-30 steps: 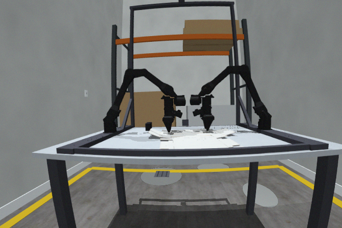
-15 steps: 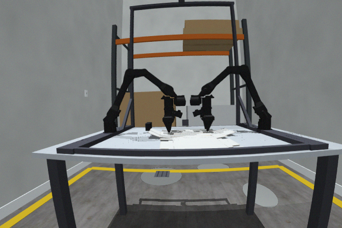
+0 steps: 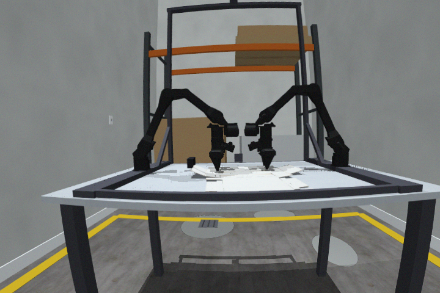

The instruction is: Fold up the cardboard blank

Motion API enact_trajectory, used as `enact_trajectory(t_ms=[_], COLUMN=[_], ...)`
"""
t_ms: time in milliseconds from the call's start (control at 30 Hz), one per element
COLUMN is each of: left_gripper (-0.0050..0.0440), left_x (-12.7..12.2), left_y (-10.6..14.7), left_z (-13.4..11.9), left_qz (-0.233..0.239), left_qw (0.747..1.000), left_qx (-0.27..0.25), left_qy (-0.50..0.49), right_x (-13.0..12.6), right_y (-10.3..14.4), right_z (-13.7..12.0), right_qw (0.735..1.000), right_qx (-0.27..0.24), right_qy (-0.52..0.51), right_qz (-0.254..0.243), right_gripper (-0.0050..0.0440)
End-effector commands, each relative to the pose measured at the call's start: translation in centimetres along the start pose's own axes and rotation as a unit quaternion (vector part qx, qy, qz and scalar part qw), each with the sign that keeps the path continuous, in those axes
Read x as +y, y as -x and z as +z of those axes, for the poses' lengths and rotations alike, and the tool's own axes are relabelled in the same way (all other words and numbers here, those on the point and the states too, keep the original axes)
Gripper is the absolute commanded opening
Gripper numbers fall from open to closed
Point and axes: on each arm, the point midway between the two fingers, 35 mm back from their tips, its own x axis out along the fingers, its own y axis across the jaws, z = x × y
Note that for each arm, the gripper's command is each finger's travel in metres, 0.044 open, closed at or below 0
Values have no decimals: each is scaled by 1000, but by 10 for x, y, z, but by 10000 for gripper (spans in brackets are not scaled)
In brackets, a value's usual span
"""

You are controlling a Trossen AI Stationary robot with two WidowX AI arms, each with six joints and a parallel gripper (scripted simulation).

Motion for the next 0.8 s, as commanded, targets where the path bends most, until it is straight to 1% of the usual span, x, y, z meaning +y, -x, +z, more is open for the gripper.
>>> enact_trajectory(t_ms=[0, 767], left_gripper=[323, 323], left_x=[-2, -2], left_y=[5, -3], left_z=[3, 3], left_qz=[-6, -6], left_qw=[1000, 1000], left_qx=[-11, -11], left_qy=[-1, -1], right_x=[2, 2], right_y=[4, -4], right_z=[4, 5], right_qw=[1000, 1000], right_qx=[-12, -12], right_qy=[3, 3], right_qz=[6, 6], right_gripper=[329, 329])
